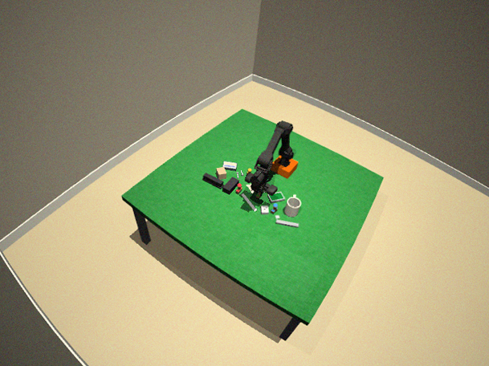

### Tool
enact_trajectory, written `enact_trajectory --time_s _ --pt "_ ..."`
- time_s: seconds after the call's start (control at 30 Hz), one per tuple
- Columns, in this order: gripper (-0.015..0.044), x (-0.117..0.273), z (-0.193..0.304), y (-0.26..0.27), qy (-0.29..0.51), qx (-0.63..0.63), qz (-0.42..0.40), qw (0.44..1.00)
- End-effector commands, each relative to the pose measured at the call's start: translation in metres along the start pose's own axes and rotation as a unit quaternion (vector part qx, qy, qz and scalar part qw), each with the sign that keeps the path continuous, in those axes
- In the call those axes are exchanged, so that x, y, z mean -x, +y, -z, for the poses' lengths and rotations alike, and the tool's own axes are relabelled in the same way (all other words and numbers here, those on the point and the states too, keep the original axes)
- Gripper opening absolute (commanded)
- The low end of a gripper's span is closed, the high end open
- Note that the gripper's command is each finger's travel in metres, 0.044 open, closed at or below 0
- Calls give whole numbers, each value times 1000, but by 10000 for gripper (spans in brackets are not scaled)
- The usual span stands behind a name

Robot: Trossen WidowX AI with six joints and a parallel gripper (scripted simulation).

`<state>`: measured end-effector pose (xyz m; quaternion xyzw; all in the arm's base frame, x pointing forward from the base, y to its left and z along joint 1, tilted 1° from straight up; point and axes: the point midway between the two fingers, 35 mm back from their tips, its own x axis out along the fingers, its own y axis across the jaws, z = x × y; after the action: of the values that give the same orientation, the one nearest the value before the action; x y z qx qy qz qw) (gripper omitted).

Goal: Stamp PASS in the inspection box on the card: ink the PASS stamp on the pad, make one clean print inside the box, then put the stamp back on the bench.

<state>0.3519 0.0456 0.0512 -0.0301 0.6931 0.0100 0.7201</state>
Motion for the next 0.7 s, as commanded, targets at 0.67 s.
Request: enact_trajectory --time_s 0.67 --pt "0 13 1 -1 0 -2 4 1000"
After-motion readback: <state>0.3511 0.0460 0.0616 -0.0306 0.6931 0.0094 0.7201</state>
